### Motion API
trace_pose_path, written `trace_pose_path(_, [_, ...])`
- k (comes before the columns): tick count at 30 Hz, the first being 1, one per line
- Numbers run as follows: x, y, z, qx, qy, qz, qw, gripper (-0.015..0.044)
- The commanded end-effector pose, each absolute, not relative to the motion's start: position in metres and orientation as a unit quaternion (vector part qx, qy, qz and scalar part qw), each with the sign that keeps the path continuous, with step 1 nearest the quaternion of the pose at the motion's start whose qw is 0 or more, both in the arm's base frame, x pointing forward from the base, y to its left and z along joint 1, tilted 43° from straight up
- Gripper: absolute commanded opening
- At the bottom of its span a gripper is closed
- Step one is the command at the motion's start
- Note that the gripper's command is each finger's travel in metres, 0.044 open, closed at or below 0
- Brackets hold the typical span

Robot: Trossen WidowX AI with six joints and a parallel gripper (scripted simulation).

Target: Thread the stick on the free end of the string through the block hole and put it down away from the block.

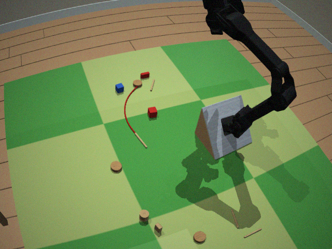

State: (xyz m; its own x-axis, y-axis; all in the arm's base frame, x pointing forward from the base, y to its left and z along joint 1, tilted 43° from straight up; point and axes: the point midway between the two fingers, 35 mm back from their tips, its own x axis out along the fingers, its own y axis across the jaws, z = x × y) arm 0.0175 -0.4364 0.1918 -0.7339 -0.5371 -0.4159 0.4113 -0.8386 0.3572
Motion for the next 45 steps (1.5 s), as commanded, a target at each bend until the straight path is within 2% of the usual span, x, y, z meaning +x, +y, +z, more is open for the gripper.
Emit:
trace_pose_path(1, [0.017,-0.436,0.192,0.259,-0.121,-0.923,0.257,0.0426])
trace_pose_path(4, [0.023,-0.437,0.182,0.263,-0.076,-0.923,0.271,0.044])
trace_pose_path(10, [0.072,-0.43,0.097,0.271,0.29,-0.831,0.389,0.044])
trace_pose_path(22, [0.12,-0.392,0.011,0.233,0.605,-0.569,0.507,0.044])
trace_pose_path(34, [0.16,-0.331,-0.057,0.163,0.759,-0.209,0.595,0.044])
trace_pose_path(45, [0.187,-0.261,-0.102,0.085,0.74,0.14,0.652,0.044])
